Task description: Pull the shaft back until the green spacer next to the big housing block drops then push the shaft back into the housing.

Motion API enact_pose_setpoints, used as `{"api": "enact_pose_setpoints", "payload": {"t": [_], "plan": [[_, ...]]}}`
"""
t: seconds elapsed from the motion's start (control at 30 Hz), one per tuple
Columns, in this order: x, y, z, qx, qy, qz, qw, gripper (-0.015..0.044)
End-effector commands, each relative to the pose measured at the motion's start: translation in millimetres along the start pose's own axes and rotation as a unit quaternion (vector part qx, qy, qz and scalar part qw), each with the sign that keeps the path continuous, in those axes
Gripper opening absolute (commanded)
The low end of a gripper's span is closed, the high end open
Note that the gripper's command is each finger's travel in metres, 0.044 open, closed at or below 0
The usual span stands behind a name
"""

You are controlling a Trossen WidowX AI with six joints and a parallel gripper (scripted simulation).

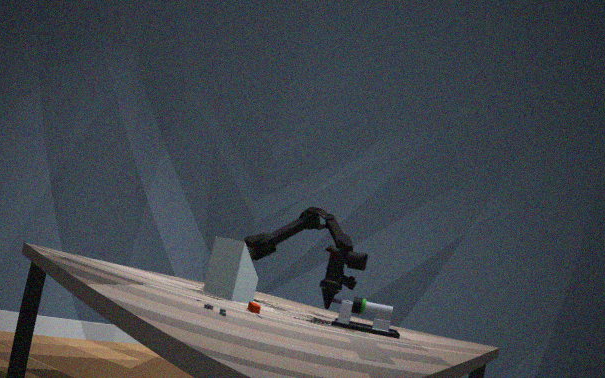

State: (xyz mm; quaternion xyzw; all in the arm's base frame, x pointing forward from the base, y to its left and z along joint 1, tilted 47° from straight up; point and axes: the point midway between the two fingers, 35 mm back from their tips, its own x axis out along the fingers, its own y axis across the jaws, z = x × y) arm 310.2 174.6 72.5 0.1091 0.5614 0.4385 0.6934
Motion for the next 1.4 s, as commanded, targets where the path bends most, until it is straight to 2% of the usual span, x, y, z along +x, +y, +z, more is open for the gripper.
{"api": "enact_pose_setpoints", "payload": {"t": [0.0, 1.37], "plan": [[0.2, 0.2, -1.6, 0.0, 0.001, 0.001, 1.0, 0.0], [0.2, 0.2, -5.1, 0.0, 0.001, 0.001, 1.0, 0.0]]}}
